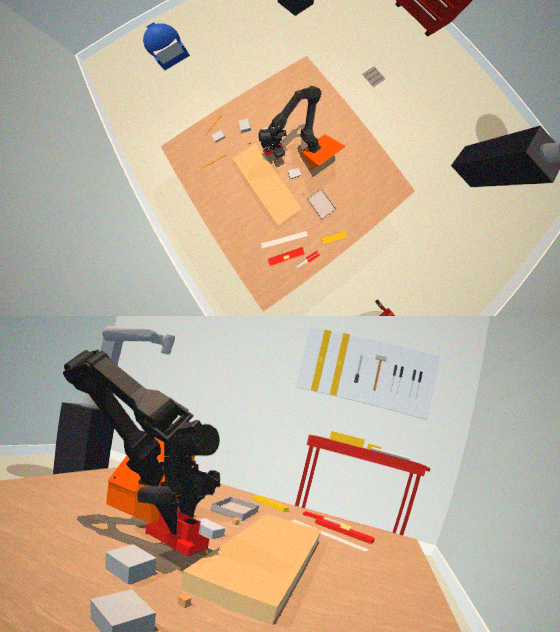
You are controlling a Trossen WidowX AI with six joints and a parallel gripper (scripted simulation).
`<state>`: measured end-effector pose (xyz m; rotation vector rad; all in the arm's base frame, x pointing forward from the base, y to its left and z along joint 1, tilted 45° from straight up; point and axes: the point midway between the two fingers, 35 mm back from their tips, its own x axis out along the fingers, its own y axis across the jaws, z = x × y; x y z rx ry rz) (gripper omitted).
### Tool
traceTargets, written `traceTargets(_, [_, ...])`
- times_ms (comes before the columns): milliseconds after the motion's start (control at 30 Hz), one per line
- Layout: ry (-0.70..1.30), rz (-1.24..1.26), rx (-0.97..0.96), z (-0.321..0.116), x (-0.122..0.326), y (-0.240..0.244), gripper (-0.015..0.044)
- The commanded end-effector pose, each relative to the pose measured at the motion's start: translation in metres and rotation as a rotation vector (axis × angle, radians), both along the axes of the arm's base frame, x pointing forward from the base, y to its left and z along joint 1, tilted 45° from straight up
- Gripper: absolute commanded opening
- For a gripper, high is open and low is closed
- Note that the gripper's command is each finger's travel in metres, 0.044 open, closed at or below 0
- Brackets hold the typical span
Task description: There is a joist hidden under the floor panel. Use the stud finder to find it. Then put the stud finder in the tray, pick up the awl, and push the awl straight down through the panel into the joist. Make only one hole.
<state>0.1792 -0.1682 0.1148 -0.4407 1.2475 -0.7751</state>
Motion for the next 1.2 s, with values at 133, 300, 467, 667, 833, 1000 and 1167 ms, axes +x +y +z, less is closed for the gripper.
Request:
traceTargets(133, [-0.013, 0.004, -0.015, 0.028, 0.003, 0.023, 0.0000])
traceTargets(300, [-0.015, 0.009, -0.027, 0.043, 0.001, 0.035, 0.0000])
traceTargets(467, [-0.012, 0.012, -0.027, 0.046, 0.005, 0.035, 0.0000])
traceTargets(667, [0.003, 0.028, -0.024, 0.056, 0.027, 0.031, 0.0000])
traceTargets(833, [0.016, 0.042, -0.021, 0.063, 0.047, 0.027, 0.0000])
traceTargets(1000, [0.030, 0.057, -0.018, 0.069, 0.069, 0.022, 0.0000])
traceTargets(1167, [0.043, 0.072, -0.016, 0.073, 0.091, 0.017, 0.0000])
